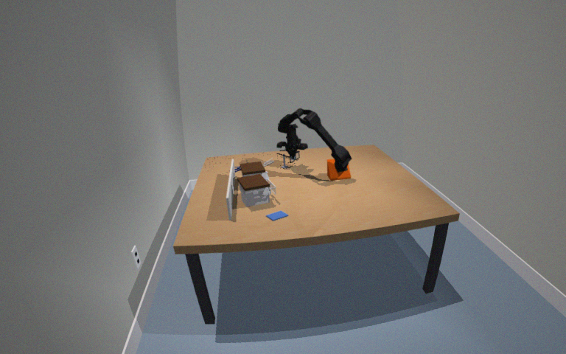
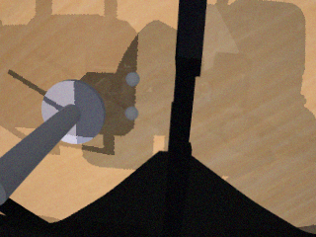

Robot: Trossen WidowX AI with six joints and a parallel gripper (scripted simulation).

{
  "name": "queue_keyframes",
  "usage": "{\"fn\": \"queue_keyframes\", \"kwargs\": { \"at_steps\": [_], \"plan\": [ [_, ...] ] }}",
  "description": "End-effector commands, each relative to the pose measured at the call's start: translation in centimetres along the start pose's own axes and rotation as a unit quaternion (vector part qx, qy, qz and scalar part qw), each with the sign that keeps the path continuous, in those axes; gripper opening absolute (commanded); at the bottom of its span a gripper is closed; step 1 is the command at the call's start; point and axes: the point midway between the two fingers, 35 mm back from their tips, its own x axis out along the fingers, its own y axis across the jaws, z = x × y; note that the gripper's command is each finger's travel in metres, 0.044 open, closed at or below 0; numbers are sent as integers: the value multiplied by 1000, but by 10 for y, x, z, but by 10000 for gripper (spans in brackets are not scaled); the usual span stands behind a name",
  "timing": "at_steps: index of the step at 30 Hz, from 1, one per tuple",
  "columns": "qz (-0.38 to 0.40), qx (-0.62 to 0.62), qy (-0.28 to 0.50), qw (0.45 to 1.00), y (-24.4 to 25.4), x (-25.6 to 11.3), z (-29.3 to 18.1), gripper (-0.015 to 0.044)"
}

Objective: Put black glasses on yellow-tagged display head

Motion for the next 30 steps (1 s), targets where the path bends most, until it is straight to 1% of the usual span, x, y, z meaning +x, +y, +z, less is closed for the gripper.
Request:
{"fn": "queue_keyframes", "kwargs": {
  "at_steps": [1, 30],
  "plan": [
    [0, -1, -3, 1000, -3, -1, 5, 0],
    [0, -1, -4, 1000, -12, -1, 31, 0]
  ]
}}
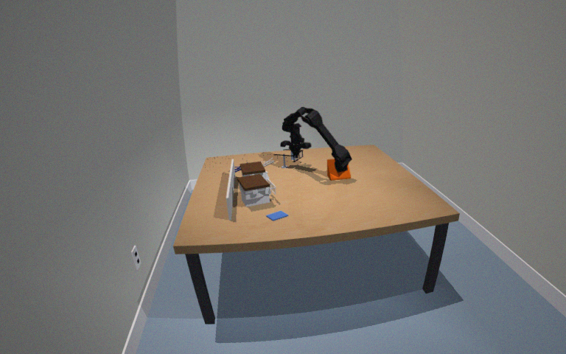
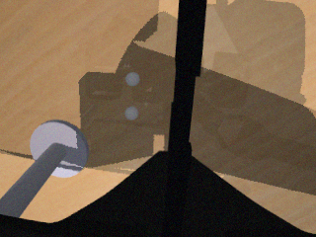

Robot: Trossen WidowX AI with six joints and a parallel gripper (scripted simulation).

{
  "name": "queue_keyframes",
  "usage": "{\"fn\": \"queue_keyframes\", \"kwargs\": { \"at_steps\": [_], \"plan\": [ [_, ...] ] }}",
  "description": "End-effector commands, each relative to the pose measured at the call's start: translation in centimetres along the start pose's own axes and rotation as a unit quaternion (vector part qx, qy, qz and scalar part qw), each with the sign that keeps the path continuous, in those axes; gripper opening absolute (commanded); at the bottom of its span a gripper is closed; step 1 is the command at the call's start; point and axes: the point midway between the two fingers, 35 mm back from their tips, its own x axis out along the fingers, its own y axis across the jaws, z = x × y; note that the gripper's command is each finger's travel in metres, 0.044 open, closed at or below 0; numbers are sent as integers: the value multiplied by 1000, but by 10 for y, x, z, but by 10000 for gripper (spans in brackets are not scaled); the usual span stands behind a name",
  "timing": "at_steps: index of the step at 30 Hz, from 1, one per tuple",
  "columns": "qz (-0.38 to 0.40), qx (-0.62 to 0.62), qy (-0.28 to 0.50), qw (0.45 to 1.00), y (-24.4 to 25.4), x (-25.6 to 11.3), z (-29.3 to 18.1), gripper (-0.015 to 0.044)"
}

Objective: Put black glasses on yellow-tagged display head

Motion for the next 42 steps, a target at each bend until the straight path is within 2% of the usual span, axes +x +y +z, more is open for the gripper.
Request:
{"fn": "queue_keyframes", "kwargs": {
  "at_steps": [1, 30, 42],
  "plan": [
    [0, -2, -3, 1000, -1, 0, 5, 0],
    [0, -2, -3, 1000, -1, -1, -3, 0],
    [0, -1, -4, 1000, 0, -57, -7, 0]
  ]
}}
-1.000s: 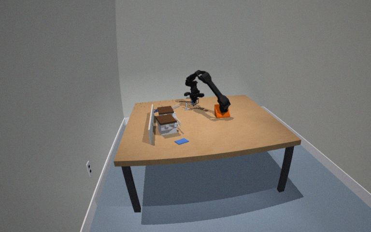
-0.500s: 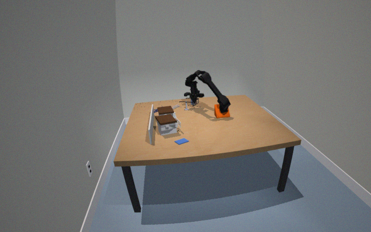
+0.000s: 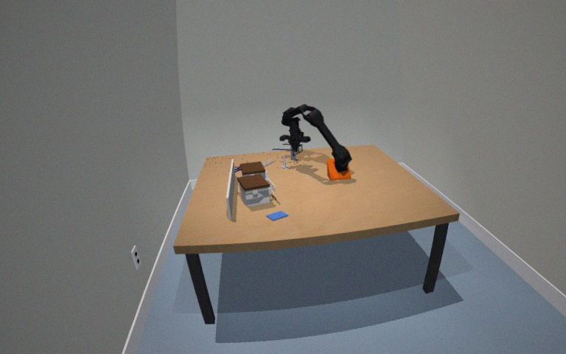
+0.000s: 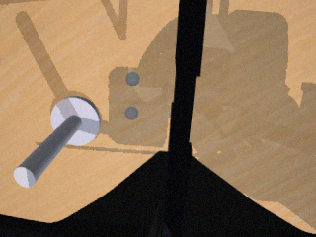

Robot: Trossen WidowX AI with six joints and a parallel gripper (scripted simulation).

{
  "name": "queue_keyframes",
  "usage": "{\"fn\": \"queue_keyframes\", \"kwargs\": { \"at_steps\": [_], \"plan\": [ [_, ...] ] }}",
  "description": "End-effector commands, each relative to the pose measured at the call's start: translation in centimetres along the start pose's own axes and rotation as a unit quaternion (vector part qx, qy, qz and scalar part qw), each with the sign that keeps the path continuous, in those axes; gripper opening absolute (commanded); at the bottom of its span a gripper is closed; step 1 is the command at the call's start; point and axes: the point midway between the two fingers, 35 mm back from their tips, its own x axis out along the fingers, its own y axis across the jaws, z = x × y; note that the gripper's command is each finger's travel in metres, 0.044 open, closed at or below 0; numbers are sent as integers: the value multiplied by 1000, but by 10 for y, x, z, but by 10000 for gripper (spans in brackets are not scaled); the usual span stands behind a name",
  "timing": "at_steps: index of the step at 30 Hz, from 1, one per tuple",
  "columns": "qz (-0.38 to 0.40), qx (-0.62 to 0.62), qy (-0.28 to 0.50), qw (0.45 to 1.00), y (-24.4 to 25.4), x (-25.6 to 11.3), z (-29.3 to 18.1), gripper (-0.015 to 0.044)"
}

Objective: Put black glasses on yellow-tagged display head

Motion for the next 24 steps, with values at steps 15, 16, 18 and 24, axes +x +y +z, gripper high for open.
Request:
{"fn": "queue_keyframes", "kwargs": {
  "at_steps": [15, 16, 18, 24],
  "plan": [
    [6, -146, -10, 989, -11, -32, -57, 0],
    [6, -161, -10, 987, -13, -33, -63, 0],
    [6, -191, -11, 982, -16, -34, -75, 0],
    [6, -280, -13, 960, -28, -37, -109, 0]
  ]
}}
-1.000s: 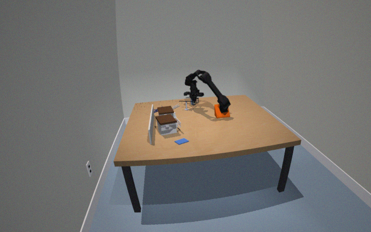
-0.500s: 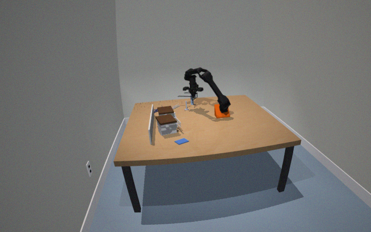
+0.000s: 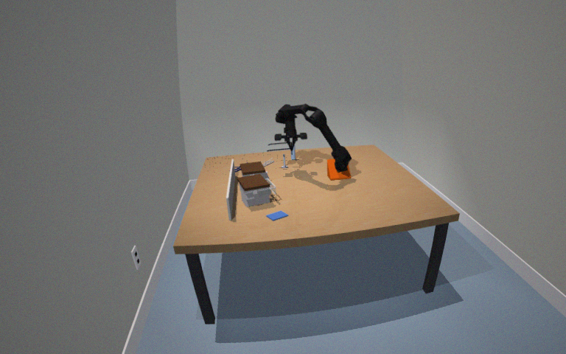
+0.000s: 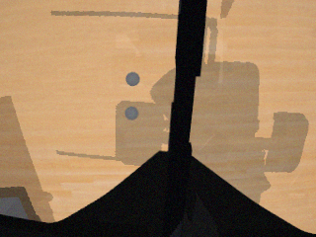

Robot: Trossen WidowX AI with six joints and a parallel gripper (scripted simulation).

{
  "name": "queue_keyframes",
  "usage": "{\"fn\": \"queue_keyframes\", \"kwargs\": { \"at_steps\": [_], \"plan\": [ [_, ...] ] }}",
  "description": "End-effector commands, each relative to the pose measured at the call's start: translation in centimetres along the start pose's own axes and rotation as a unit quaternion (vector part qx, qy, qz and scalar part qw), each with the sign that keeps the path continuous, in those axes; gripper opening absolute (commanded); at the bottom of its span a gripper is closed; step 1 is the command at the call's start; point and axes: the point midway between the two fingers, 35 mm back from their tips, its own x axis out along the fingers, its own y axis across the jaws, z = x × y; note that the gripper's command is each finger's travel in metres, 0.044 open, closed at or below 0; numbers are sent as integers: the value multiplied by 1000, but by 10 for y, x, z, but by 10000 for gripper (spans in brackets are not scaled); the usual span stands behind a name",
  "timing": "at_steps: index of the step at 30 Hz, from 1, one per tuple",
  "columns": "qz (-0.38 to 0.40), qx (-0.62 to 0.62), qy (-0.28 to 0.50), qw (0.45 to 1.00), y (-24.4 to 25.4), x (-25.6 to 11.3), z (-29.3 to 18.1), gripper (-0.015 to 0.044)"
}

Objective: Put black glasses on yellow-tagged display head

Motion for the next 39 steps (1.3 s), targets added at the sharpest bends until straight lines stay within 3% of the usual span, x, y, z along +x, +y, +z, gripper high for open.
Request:
{"fn": "queue_keyframes", "kwargs": {
  "at_steps": [1, 16, 31, 39],
  "plan": [
    [3, -54, 1, 999, 3, -3, -22, 0],
    [4, -282, 3, 959, -1, -2, -110, 0],
    [7, -496, 13, 868, -26, 10, -190, 0],
    [8, -516, 14, 856, -29, 14, -197, 0]
  ]
}}
